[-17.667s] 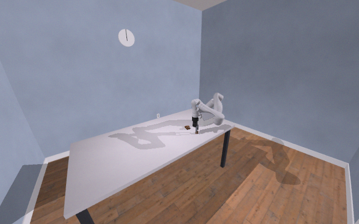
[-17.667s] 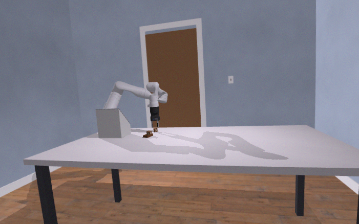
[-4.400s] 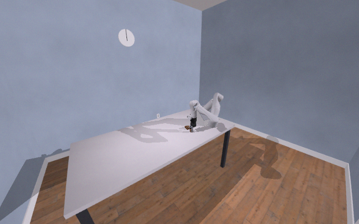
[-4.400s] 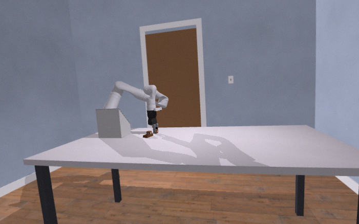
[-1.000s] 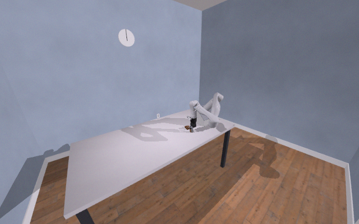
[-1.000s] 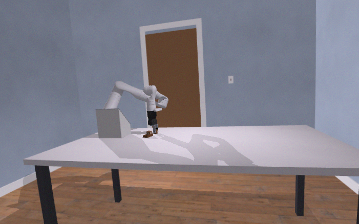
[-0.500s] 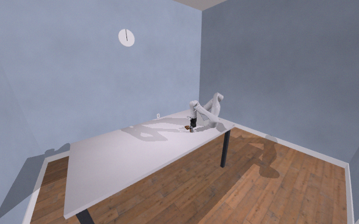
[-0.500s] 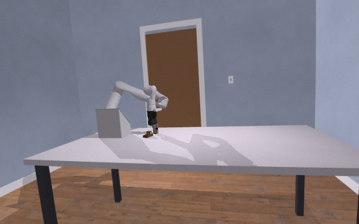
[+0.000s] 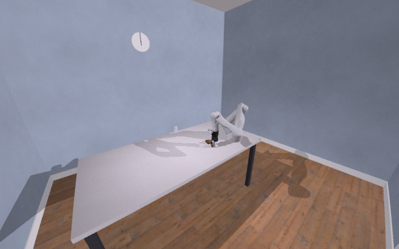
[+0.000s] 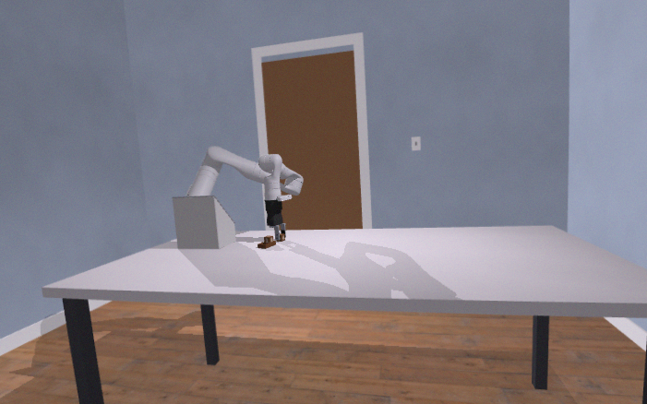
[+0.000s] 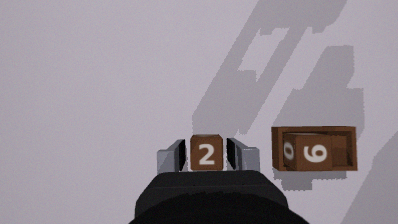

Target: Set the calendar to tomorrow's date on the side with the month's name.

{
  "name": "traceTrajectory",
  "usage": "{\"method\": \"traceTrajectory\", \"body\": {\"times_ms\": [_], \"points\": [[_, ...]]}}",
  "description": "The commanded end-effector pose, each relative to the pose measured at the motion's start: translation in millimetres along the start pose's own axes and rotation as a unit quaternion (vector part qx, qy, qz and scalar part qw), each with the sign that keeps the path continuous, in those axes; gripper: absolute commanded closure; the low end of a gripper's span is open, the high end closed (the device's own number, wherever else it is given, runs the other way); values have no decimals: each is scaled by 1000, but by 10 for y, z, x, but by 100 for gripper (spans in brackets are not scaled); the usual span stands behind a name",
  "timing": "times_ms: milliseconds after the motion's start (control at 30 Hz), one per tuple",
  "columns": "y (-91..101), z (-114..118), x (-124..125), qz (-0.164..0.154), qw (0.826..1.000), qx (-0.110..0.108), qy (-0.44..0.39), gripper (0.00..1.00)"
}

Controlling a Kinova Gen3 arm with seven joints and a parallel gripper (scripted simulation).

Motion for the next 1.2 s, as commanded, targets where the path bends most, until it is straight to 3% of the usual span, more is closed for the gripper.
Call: {"method": "traceTrajectory", "body": {"times_ms": [0, 467, 967, 1167], "points": [[5, -1, 4, 1, 1000, 0, 0, 13], [57, -1, 4, 1, 1000, 0, 0, 13], [755, -1, 3, 1, 1000, 0, 0, 13], [872, -1, 3, 1, 1000, 0, 0, 13]]}}
Point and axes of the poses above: the point where the finger pads meet when closed, its own y axis back along the fingers, its own z axis across the jaws, x = y × z, the point moved 5 cm from there along y, back along the fingers, and after that the axes turned 2 degrees about -y, right-handed, at the moved point
